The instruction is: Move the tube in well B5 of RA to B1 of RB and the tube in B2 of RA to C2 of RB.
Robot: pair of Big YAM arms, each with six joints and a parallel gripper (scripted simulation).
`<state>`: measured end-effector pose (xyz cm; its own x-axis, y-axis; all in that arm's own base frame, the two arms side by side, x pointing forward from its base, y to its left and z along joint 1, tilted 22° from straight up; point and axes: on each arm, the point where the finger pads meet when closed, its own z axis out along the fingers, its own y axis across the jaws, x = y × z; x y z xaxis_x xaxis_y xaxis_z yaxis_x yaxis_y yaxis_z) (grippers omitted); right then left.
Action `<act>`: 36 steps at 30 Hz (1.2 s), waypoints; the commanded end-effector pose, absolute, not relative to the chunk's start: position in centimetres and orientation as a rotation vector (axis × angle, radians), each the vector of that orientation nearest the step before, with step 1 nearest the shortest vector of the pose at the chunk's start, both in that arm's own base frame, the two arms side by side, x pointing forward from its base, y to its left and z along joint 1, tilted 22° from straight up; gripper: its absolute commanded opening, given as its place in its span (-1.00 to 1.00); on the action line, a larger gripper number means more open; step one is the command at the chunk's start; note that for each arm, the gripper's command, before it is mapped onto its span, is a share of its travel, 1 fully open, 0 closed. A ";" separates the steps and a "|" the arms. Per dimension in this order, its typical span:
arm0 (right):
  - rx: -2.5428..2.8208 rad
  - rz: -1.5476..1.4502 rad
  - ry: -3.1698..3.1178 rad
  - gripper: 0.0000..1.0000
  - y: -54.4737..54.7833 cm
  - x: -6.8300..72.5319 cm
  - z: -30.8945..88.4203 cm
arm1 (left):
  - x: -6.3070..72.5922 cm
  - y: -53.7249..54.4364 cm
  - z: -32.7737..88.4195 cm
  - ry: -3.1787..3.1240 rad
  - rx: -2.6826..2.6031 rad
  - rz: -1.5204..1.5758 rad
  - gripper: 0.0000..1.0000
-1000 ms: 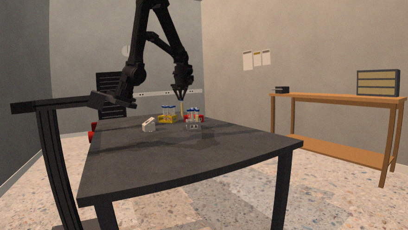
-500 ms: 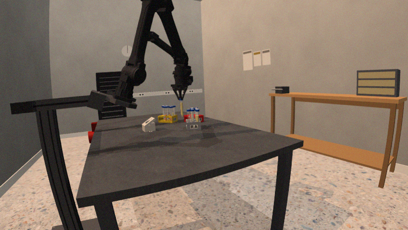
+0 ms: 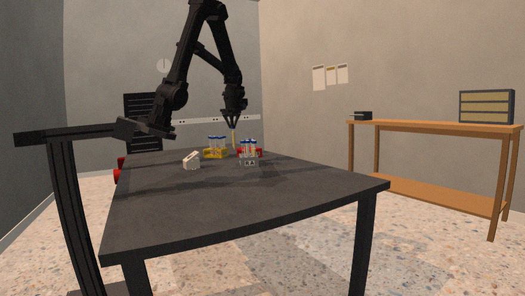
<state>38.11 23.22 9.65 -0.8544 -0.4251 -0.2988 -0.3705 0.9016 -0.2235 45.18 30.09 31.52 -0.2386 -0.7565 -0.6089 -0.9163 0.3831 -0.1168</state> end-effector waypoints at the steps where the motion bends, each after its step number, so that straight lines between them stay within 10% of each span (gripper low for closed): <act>1: -0.564 -0.205 2.703 -1.00 25.3 39.5 11.3 | 45.6 30.4 33.5 2.022 -1.418 0.345 -0.40; 36: -0.566 -0.200 2.702 -1.00 35.1 43.0 11.9 | 45.6 30.4 33.5 2.022 -1.418 0.345 -0.40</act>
